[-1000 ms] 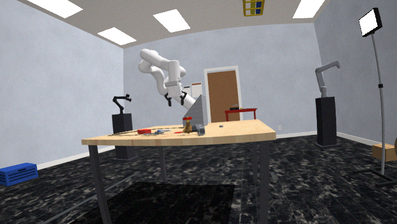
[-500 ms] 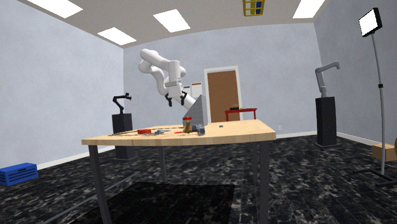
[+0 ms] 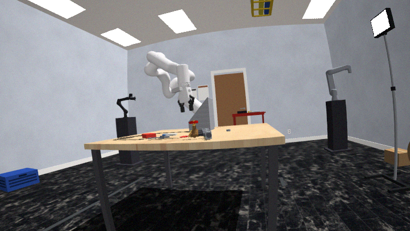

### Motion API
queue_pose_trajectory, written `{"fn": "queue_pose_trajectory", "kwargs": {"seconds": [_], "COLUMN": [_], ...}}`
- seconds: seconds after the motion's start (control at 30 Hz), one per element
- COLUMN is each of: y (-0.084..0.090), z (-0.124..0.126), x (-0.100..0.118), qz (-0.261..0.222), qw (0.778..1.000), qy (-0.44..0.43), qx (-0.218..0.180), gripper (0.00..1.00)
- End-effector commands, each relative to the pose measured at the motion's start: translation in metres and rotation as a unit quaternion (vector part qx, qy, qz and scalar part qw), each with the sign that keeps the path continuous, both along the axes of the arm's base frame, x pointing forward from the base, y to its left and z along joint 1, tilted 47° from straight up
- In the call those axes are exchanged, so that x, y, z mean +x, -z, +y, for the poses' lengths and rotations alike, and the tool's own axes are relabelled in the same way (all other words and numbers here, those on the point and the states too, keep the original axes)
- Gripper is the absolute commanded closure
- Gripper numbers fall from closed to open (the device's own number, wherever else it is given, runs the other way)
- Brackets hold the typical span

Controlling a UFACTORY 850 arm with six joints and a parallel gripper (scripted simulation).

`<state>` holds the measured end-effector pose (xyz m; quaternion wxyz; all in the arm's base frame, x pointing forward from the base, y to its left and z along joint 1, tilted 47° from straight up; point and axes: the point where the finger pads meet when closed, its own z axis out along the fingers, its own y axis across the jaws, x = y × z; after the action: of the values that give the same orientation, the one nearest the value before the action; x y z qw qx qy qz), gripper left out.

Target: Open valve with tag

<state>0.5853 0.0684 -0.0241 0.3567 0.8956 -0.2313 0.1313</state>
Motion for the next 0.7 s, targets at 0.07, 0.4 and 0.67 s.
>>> {"fn": "queue_pose_trajectory", "kwargs": {"seconds": [0.07,0.4,0.67], "y": [0.027,0.045,0.046], "z": [0.007,0.012,0.012], "x": [0.001,0.000,0.000], "qz": [-0.126,-0.278,-0.352], "qw": [0.987,0.931,0.891], "qy": [0.097,0.232,0.280], "qx": [0.017,0.042,0.051], "gripper": [0.00,0.00,0.00]}}
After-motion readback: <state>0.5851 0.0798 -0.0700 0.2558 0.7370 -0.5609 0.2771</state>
